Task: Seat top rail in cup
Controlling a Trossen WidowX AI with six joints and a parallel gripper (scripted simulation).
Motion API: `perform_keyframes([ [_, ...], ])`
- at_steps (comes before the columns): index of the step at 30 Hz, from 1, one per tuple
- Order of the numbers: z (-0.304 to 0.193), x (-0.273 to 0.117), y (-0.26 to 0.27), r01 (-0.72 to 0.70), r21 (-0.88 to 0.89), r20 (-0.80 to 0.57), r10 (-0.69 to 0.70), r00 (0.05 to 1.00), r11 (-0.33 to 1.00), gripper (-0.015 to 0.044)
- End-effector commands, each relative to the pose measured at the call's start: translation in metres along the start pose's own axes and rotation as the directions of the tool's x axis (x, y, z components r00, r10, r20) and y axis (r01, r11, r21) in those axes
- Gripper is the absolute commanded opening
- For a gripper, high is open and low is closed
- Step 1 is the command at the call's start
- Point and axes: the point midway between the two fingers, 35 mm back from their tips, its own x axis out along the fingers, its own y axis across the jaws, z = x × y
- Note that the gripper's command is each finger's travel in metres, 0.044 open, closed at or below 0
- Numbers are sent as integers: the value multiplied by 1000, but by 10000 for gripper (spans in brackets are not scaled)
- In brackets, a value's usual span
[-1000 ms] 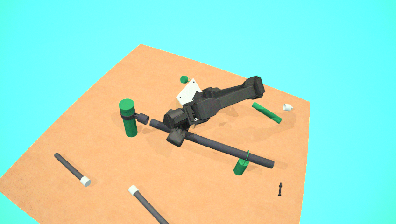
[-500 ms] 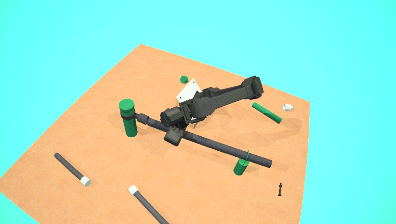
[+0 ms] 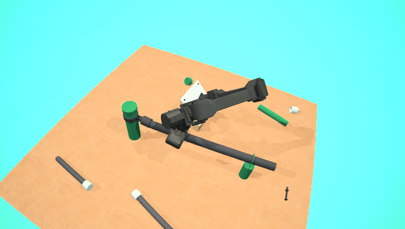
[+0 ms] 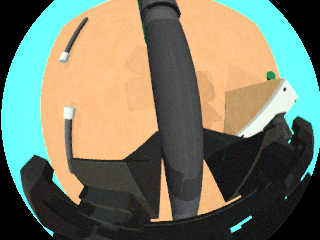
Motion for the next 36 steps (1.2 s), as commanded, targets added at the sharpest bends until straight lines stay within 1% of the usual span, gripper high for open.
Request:
perform_keyframes([
  [1,7,-2,-1,-3,2,22,3,1000,1000,0],
  [28,7,-2,-1,-3,2,22,3,1000,1000,0],
  [36,0,0,0,0,0,0,0,1000,1000,0],
])
